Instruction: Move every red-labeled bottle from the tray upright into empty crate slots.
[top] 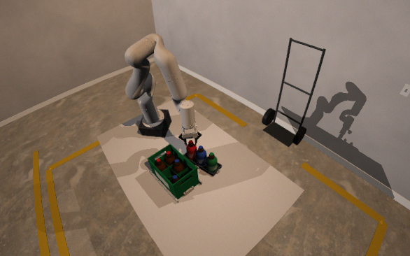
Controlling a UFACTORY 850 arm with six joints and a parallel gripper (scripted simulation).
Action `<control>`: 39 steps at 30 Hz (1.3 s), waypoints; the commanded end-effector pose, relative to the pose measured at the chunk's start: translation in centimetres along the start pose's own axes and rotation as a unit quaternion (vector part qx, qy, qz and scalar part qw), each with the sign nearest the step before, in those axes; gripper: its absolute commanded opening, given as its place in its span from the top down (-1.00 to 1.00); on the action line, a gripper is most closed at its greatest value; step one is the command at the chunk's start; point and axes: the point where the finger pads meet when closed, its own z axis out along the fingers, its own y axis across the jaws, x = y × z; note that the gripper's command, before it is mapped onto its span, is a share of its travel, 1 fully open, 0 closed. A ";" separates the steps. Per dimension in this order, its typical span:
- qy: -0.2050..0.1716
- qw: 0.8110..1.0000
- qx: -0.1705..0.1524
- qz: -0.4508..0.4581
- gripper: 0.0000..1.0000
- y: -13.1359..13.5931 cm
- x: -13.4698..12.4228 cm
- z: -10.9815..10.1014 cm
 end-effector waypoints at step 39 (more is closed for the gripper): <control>0.000 1.000 0.001 0.000 1.00 0.0 0.0 0.0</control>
